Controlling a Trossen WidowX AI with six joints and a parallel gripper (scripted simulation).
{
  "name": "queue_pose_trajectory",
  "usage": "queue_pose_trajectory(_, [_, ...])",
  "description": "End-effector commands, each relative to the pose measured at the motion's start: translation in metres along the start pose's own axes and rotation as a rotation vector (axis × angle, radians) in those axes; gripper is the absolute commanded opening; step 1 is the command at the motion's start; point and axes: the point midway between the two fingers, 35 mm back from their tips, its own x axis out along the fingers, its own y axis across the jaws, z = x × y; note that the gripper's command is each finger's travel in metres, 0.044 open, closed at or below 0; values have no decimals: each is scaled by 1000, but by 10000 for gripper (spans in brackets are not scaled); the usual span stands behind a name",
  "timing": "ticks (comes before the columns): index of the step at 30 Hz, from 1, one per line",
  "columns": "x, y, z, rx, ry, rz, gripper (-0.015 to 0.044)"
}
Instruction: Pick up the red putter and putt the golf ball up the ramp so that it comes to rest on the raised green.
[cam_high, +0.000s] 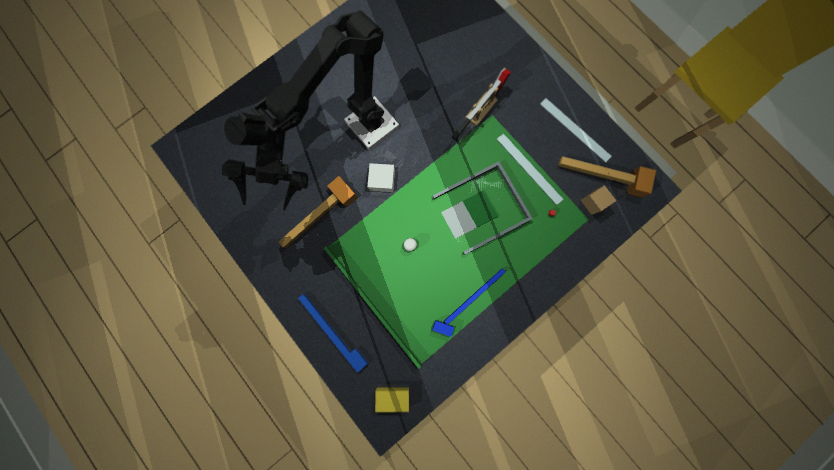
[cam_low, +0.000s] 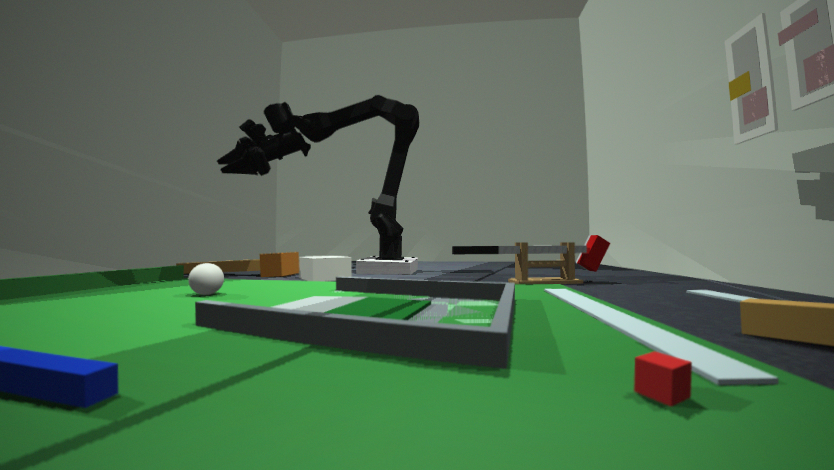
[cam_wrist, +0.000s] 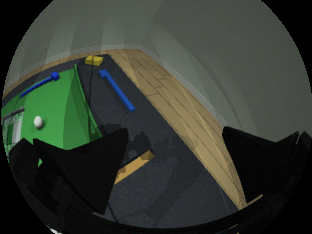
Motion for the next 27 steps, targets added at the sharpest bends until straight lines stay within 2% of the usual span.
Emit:
queue_pose_trajectory(1, [19, 66, 24, -100, -5, 179, 440])
queue_pose_trajectory(7, [24, 173, 45, -259, -2, 447, 440])
queue_pose_trajectory(13, [-1, 277, 54, -460, -8, 707, 440])
queue_pose_trajectory(19, [-52, 371, 50, -706, -38, 960, 440])
queue_pose_trajectory(27, [-146, 463, 20, -1083, -98, 1264, 440])
